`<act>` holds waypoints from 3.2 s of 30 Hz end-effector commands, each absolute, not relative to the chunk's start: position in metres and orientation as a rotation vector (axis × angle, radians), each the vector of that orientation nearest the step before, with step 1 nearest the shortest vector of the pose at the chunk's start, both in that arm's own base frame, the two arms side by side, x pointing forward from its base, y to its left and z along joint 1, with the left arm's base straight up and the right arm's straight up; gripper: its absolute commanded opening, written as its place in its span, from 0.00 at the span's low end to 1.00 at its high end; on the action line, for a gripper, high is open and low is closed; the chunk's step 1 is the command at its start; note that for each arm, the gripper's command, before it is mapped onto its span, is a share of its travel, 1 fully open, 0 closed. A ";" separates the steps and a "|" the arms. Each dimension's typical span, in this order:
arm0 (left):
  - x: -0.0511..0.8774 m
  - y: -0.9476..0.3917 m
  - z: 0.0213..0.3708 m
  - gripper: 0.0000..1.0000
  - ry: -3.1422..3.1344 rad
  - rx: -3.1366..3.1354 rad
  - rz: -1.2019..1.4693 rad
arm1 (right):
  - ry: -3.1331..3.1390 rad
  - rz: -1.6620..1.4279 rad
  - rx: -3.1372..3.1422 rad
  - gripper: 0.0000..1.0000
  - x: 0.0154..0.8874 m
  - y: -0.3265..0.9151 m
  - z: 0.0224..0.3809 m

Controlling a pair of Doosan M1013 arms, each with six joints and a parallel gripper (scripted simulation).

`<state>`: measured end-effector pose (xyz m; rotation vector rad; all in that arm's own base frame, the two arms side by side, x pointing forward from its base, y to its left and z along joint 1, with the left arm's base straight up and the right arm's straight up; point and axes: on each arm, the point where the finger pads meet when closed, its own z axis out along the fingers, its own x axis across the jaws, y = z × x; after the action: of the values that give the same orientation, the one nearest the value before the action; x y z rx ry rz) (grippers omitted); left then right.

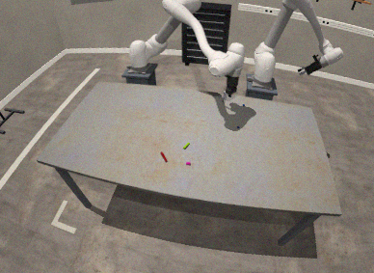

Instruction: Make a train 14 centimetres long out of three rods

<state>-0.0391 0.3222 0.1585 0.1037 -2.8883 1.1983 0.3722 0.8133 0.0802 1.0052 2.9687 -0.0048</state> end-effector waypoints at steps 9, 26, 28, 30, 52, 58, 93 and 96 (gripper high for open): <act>-0.039 0.322 0.159 1.00 -2.888 0.104 1.197 | 3.123 0.002 0.329 1.00 0.365 0.793 0.081; -0.039 0.322 0.159 1.00 -2.888 0.104 1.197 | 3.140 0.002 -0.043 1.00 0.361 0.783 0.081; -0.039 0.322 0.159 1.00 -2.888 0.104 1.197 | 3.140 0.002 -0.043 1.00 0.361 0.783 0.081; -0.039 0.322 0.159 1.00 -2.888 0.104 1.197 | 3.140 0.002 -0.043 1.00 0.361 0.783 0.081; -0.039 0.322 0.159 1.00 -2.888 0.104 1.197 | 3.140 0.002 -0.043 1.00 0.361 0.783 0.081; -0.039 0.322 0.159 1.00 -2.888 0.104 1.197 | 3.140 0.002 -0.043 1.00 0.361 0.783 0.081; -0.039 0.322 0.159 1.00 -2.888 0.104 1.197 | 3.140 0.002 -0.043 1.00 0.361 0.783 0.081; -0.039 0.322 0.159 1.00 -2.888 0.104 1.197 | 3.140 0.002 -0.043 1.00 0.361 0.783 0.081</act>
<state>-0.0391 0.3222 0.1585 0.1037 -2.8883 1.1983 0.3605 0.7826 0.0798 -0.0428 3.1411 -0.0006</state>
